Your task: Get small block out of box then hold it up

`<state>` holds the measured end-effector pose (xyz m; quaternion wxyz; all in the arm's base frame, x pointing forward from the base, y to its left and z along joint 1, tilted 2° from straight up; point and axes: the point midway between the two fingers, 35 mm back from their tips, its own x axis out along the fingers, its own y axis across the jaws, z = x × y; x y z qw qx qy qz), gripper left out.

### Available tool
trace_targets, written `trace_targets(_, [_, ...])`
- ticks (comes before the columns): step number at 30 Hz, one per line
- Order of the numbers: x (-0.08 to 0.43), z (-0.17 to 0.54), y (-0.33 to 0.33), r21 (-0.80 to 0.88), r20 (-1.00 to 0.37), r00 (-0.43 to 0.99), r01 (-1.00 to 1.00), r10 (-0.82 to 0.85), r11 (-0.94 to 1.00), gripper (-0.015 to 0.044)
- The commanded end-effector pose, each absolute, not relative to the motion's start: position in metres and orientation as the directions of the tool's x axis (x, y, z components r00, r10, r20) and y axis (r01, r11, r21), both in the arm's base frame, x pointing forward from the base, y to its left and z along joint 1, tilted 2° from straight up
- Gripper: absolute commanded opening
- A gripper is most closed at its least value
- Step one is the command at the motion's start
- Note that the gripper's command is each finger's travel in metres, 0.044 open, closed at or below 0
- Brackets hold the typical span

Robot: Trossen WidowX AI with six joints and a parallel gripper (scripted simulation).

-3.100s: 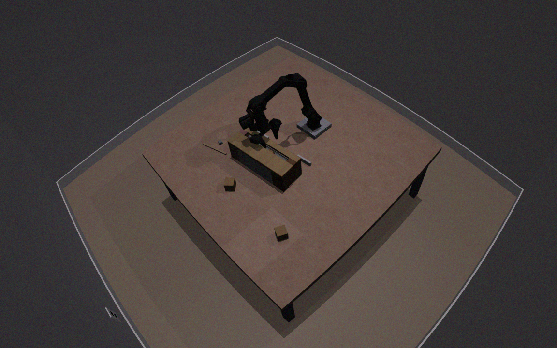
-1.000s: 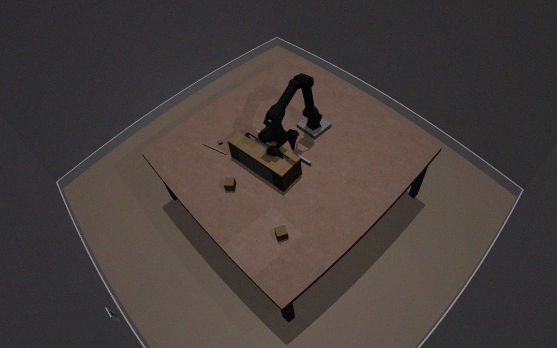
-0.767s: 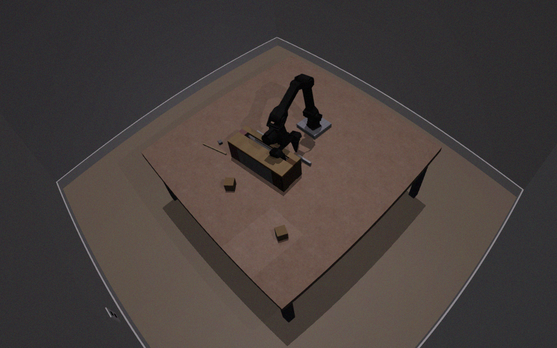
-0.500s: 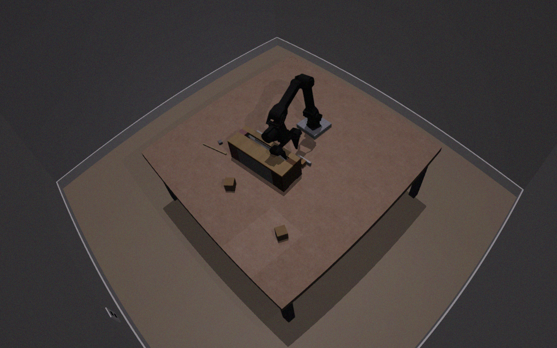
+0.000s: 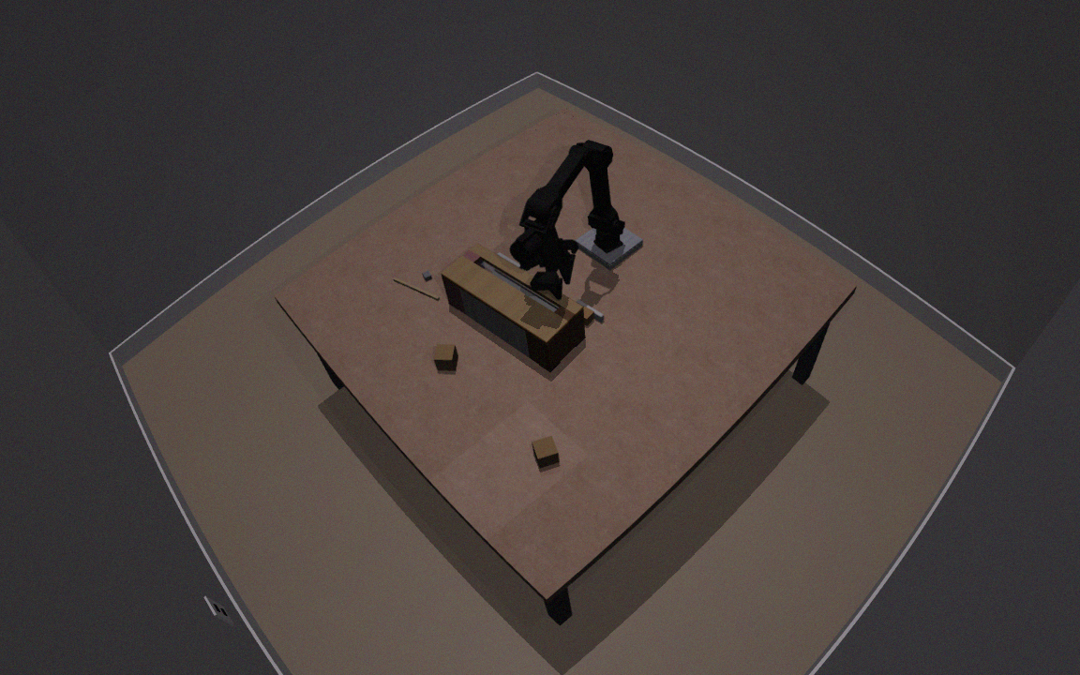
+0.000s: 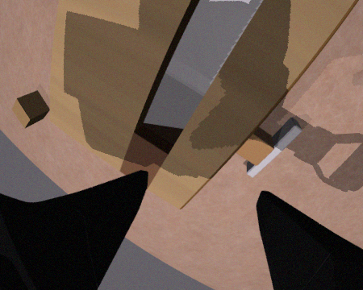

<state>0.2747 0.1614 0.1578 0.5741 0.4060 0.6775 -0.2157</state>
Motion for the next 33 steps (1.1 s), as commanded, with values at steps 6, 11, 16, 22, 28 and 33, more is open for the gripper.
trace_targets(6, [0.260, 0.159, 0.169, 0.227, -0.971, 0.069, -0.058, 0.231, 0.972, 0.0285])
trace_targets(11, [0.252, 0.159, 0.172, 0.099, -0.974, 0.115, -0.560, 0.195, 0.823, 0.0285])
trace_targets(16, [0.246, 0.160, 0.174, -0.043, -0.973, 0.157, -0.843, 0.169, 0.537, 0.0285])
trace_targets(22, [0.241, 0.160, 0.176, -0.167, -0.970, 0.194, -0.970, 0.149, 0.179, 0.0285])
trace_targets(28, [0.235, 0.161, 0.177, -0.261, -0.963, 0.238, -0.942, 0.129, -0.211, 0.0285])
trace_targets(33, [0.231, 0.162, 0.178, -0.294, -0.955, 0.275, -0.807, 0.116, -0.512, 0.0285])
